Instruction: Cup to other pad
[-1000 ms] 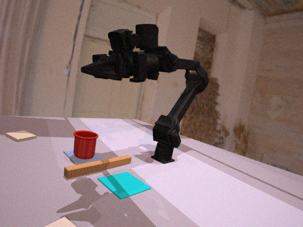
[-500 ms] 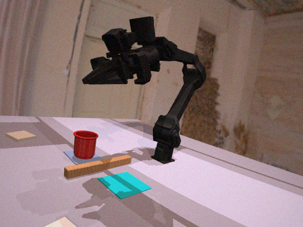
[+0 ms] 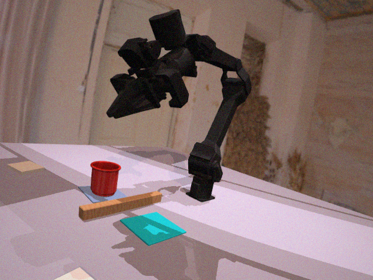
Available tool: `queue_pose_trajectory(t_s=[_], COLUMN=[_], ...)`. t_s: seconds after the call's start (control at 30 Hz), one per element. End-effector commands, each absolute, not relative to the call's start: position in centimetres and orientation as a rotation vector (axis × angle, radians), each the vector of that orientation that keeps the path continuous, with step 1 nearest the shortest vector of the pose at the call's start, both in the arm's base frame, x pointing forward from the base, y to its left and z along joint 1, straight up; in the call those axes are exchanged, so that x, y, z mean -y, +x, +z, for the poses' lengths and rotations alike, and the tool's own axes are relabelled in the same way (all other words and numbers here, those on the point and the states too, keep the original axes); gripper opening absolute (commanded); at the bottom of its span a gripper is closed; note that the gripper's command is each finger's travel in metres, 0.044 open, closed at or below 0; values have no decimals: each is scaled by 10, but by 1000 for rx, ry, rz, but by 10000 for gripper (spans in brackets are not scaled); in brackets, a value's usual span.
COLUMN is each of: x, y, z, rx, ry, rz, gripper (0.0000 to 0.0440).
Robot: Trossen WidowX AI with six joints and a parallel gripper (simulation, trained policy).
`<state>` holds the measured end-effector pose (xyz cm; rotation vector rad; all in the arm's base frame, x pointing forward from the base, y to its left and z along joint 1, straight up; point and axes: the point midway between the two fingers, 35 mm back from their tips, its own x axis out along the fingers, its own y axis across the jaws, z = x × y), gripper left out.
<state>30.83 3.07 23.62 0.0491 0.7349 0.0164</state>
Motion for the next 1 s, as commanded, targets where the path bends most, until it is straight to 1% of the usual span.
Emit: queue_pose_trajectory(t_s=[0.0, 0.5, 0.77, 0.97], x=[-30, -23, -17, -11], y=[307, 295, 288, 282], z=[234, 218, 212, 207], rx=[-799, -1044, -1172, -1266], ry=[43, -9, -43, -71], rz=[4, -16, -19, -17], gripper=[82, 117, 120, 114])
